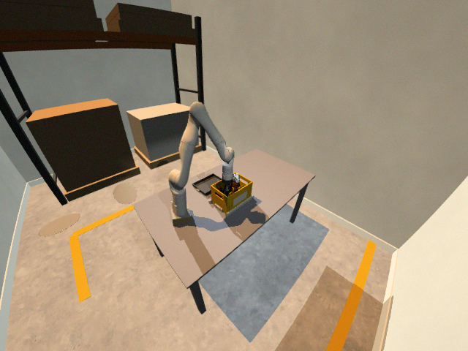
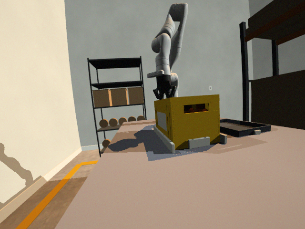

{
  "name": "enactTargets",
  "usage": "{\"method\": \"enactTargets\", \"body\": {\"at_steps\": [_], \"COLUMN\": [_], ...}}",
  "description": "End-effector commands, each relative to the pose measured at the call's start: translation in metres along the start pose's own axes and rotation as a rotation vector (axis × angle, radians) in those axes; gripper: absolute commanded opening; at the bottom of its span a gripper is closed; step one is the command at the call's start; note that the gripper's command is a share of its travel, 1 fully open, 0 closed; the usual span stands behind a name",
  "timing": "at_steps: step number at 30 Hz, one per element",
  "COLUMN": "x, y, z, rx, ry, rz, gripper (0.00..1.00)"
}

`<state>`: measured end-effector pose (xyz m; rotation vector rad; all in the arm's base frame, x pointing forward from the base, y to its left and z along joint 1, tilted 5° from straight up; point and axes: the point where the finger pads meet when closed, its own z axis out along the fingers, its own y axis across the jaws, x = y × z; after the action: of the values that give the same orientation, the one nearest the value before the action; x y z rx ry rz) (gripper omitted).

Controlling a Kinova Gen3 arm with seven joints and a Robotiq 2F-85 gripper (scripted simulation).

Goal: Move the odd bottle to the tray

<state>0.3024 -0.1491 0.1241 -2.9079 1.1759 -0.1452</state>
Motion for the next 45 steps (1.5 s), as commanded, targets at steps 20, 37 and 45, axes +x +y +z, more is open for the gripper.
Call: {"method": "enactTargets", "body": {"at_steps": [20, 37, 45], "x": [-0.0001, -0.0001, -0.0001], "y": [0.0000, 0.0000, 0.0000], "z": [0.0003, 0.0003, 0.0003], "rx": [-0.001, -0.001, -0.001], "ry": [0.000, 0.000, 0.000], "rz": [0.000, 0.000, 0.000], "gripper": [0.00, 0.00, 0.64]}}
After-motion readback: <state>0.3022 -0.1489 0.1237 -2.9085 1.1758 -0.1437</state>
